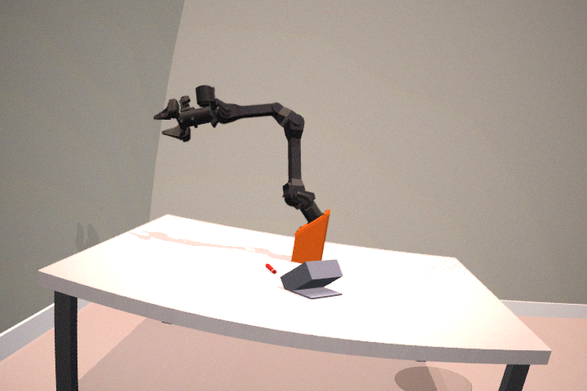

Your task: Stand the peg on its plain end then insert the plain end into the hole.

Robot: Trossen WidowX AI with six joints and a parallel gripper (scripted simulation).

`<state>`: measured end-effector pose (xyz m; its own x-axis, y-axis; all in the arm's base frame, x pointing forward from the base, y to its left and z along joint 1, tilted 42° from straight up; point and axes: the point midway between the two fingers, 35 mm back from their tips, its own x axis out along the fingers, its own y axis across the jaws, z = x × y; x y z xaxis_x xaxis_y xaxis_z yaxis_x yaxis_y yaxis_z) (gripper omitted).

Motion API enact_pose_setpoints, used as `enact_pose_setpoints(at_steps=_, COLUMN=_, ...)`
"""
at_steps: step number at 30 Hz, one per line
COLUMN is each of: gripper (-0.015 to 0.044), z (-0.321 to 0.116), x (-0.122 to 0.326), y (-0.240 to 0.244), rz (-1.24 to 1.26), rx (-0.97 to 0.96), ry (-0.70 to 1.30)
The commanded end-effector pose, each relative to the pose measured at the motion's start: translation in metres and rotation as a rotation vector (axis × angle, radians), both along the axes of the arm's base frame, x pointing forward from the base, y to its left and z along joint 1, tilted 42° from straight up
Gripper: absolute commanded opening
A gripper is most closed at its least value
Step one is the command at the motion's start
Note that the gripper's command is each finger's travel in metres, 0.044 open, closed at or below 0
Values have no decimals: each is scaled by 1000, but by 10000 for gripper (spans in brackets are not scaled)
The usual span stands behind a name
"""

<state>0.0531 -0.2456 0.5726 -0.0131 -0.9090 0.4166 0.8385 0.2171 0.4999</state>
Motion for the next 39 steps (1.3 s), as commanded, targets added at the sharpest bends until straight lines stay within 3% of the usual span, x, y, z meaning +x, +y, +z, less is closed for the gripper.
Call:
enact_pose_setpoints(at_steps=1, gripper=440, z=-23, x=22, y=-19, rz=30, rx=81, ry=53)
enact_pose_setpoints(at_steps=20, gripper=440, z=-145, x=132, y=-62, rz=162, rx=410, ry=457)
enact_pose_setpoints(at_steps=39, gripper=440, z=-254, x=218, y=-39, rz=316, rx=586, ry=860)
